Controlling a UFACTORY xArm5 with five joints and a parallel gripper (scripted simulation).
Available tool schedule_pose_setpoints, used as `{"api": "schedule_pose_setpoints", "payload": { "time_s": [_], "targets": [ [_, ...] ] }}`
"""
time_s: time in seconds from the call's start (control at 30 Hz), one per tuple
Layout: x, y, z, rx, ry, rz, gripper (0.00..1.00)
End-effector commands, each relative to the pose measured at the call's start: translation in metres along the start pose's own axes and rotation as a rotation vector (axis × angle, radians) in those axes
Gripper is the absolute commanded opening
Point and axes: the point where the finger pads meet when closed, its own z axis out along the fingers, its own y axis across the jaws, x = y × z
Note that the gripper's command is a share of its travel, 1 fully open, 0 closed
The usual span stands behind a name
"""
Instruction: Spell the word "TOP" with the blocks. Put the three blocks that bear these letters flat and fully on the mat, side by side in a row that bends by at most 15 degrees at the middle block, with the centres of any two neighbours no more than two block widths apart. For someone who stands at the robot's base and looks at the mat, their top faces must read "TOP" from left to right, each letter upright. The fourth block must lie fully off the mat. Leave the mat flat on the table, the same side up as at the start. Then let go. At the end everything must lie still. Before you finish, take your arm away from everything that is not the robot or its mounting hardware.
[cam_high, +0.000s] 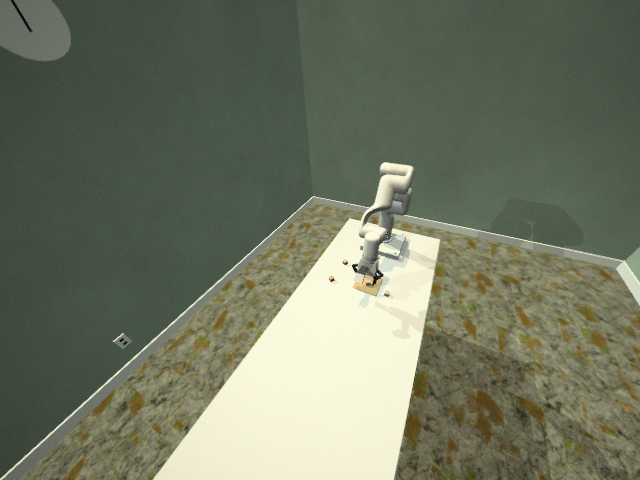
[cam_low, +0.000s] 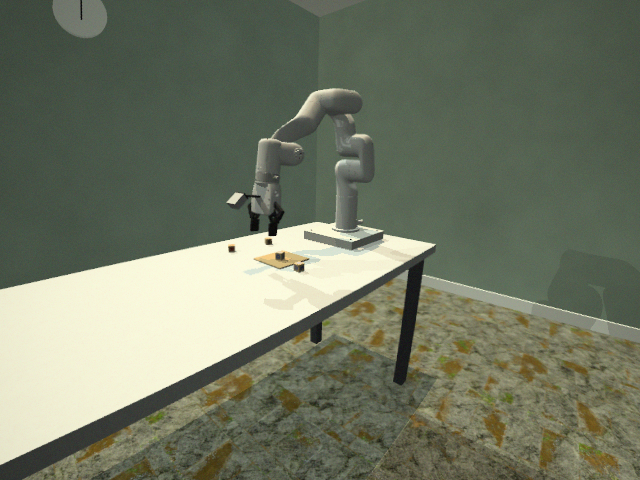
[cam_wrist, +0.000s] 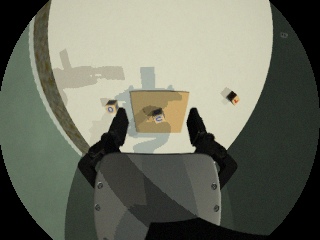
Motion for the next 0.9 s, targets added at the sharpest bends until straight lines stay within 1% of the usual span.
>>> {"api": "schedule_pose_setpoints", "payload": {
  "time_s": [0.0,0.23,0.33,0.4,0.47,0.5,0.53,0.6,0.63,0.67,0.7,0.77,0.8,0.83,0.87],
  "targets": [
    [0.001,0.000,-0.001,0.000,0.004,0.000,1.00],
    [0.001,0.000,-0.002,0.000,0.005,0.000,1.00],
    [-0.001,0.006,-0.008,0.000,0.028,-0.004,1.00],
    [-0.007,0.017,-0.021,-0.003,0.073,-0.013,1.00],
    [-0.019,0.034,-0.039,-0.012,0.145,-0.027,1.00],
    [-0.019,0.034,-0.039,-0.012,0.145,-0.027,1.00],
    [-0.027,0.044,-0.049,-0.020,0.188,-0.035,1.00],
    [-0.027,0.044,-0.049,-0.020,0.190,-0.035,1.00],
    [-0.038,0.055,-0.060,-0.032,0.238,-0.045,1.00],
    [-0.038,0.055,-0.060,-0.032,0.238,-0.045,1.00],
    [-0.046,0.063,-0.068,-0.043,0.275,-0.053,1.00],
    [-0.046,0.063,-0.068,-0.043,0.275,-0.053,1.00],
    [-0.058,0.073,-0.077,-0.062,0.327,-0.063,1.00],
    [-0.062,0.076,-0.080,-0.068,0.342,-0.066,1.00],
    [-0.062,0.076,-0.080,-0.068,0.342,-0.067,1.00]
  ]
}}
